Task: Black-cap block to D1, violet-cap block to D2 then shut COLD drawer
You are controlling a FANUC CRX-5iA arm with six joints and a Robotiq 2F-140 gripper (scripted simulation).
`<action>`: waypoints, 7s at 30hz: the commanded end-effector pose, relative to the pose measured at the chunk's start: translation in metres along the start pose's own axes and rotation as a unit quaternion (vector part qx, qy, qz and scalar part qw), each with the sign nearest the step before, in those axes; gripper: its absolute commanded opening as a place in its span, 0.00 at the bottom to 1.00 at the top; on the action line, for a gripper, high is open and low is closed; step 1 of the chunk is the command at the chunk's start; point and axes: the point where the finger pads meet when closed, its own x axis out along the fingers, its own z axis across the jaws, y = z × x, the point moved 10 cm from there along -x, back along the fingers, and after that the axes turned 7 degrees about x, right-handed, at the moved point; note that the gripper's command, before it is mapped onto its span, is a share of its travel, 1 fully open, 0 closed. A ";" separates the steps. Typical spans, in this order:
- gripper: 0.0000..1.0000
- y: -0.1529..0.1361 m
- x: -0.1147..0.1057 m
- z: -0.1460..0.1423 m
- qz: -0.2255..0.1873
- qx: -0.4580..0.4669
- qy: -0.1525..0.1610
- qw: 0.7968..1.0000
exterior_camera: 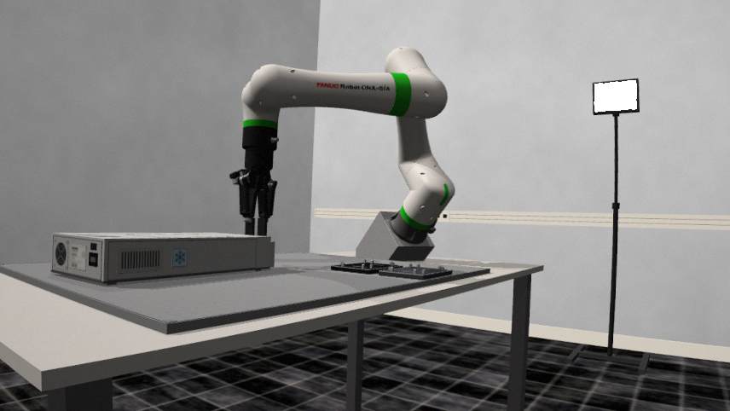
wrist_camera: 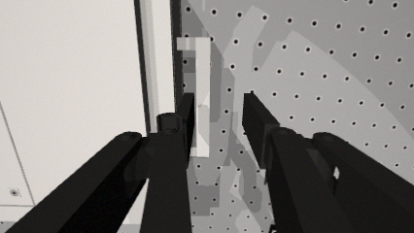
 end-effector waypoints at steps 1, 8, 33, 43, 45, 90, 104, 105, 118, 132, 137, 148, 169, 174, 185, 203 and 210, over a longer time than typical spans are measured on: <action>0.34 0.000 0.002 0.000 0.001 0.000 0.001 1.000; 0.34 0.000 0.011 0.000 0.001 0.000 0.001 1.000; 0.34 0.000 0.023 0.000 0.001 0.000 0.001 1.000; 0.34 0.000 0.023 0.000 0.001 0.000 0.001 1.000; 0.34 0.000 0.023 0.000 0.001 0.000 0.001 1.000; 0.34 0.002 0.023 0.012 0.001 0.000 0.001 1.000; 0.34 0.002 0.023 0.016 0.001 0.000 0.001 1.000; 0.34 0.002 0.023 0.017 0.001 0.000 0.001 1.000; 0.34 0.003 0.023 0.020 0.001 0.000 0.001 1.000; 0.34 0.003 0.023 0.024 0.001 0.000 0.001 1.000; 0.34 0.003 0.023 0.026 0.001 0.000 0.001 1.000; 0.34 0.004 0.023 0.029 0.001 0.000 0.001 1.000; 0.34 0.004 0.023 0.034 0.001 0.000 0.001 1.000; 0.34 0.005 0.023 0.041 0.001 0.000 0.001 1.000; 0.34 0.007 0.023 0.053 0.001 0.000 0.001 1.000; 0.34 0.009 0.023 0.073 0.001 0.000 0.001 1.000; 0.34 0.010 0.023 0.082 0.001 0.000 0.001 1.000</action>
